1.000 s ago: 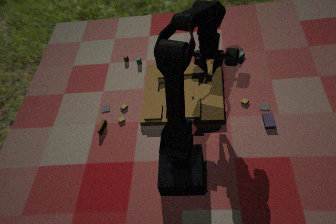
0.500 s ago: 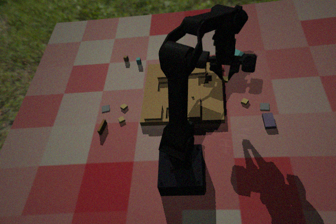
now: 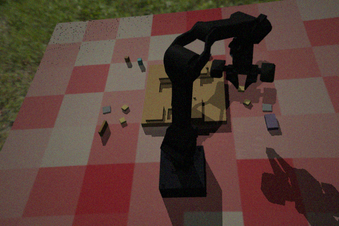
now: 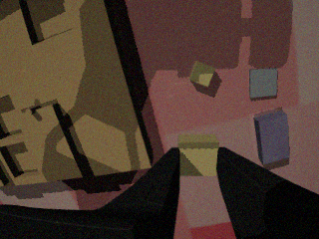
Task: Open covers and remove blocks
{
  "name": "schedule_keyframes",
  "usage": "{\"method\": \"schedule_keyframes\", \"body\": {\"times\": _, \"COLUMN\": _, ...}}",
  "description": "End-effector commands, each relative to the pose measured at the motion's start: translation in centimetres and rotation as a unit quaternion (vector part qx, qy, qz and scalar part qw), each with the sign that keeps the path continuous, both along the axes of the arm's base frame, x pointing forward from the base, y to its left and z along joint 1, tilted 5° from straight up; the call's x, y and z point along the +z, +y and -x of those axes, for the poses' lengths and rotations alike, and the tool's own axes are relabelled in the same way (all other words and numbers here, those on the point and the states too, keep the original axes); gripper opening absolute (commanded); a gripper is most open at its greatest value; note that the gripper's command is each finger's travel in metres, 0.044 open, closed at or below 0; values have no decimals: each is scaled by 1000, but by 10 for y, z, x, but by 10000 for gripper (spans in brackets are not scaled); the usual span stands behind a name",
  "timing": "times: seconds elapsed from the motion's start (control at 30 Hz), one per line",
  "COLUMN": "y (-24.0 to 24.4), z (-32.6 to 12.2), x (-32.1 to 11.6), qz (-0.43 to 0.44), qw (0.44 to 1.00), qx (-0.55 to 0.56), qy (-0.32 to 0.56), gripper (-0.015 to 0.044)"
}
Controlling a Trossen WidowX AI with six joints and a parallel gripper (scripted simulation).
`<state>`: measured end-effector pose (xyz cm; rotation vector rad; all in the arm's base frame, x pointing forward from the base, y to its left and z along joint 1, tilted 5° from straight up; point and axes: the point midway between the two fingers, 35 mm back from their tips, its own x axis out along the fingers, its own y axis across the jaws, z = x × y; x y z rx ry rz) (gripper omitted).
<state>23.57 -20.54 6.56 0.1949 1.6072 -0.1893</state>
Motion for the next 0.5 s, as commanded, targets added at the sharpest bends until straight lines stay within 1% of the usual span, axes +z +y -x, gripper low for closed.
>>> {"method": "schedule_keyframes", "body": {"times": 0.0, "y": -11, "z": 16, "x": -1, "qz": 2, "qw": 1000, "qx": 2, "qy": 3, "gripper": 80}}
{"method": "schedule_keyframes", "body": {"times": 0.2, "y": -22, "z": 33, "x": -1, "qz": 1, "qw": 1000, "qx": 2, "qy": 5, "gripper": 80}}
{"method": "schedule_keyframes", "body": {"times": 0.47, "y": -23, "z": 33, "x": -8, "qz": 2, "qw": 1000, "qx": 2, "qy": 5, "gripper": 80}}
